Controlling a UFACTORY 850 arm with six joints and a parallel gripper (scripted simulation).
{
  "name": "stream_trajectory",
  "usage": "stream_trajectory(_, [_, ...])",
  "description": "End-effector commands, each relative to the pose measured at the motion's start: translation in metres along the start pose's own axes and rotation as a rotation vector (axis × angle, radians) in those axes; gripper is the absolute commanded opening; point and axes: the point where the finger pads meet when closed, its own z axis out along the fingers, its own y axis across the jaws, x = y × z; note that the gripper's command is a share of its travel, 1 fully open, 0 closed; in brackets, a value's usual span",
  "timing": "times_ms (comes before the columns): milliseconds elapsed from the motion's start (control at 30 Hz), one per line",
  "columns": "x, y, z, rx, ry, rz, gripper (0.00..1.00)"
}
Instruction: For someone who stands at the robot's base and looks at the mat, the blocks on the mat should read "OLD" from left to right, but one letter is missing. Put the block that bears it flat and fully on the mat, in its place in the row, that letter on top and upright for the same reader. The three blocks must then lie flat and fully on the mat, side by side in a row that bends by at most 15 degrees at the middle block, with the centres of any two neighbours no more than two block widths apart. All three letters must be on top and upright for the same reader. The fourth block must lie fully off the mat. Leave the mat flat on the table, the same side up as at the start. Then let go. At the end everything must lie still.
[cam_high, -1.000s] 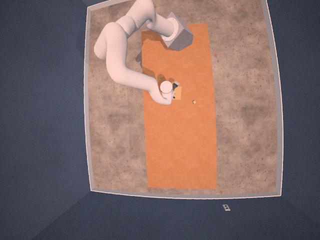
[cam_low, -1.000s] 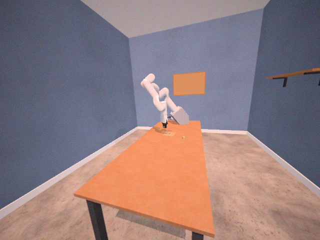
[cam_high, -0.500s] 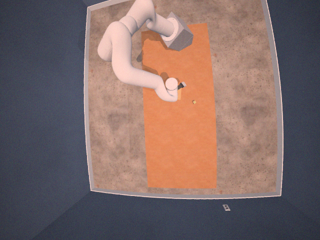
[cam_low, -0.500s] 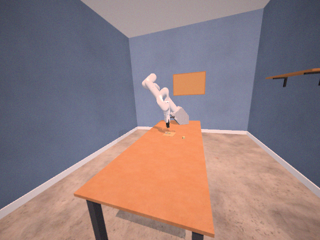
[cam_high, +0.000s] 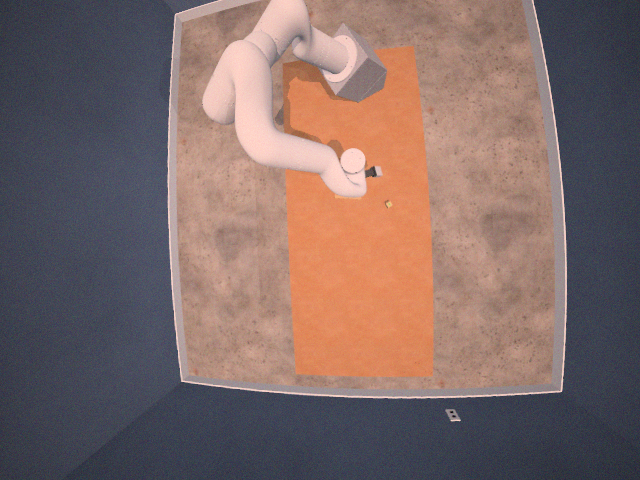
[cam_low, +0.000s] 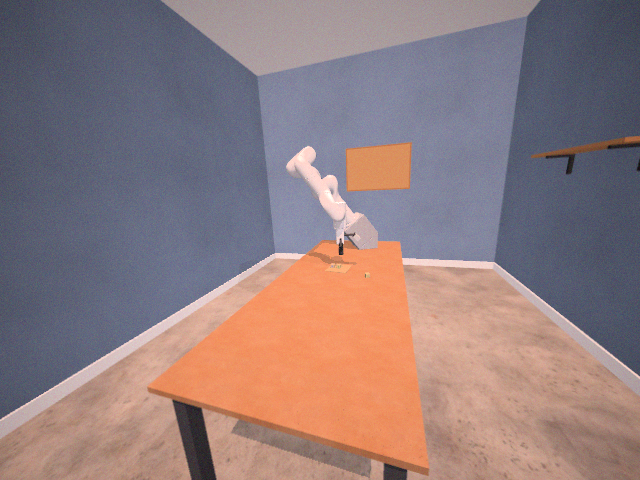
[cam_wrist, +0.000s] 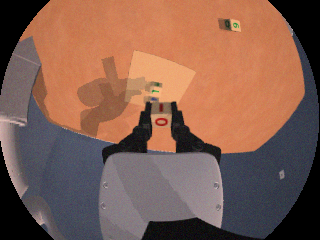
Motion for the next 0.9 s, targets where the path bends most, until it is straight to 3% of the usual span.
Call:
stream_trajectory(0, [0.0131,-0.0040,-0.0009,-0.024,-0.008,0.136,0.21])
stream_trajectory(867, [0.0210,-0.0071,-0.0010,-0.026,-0.009,0.216,0.21])
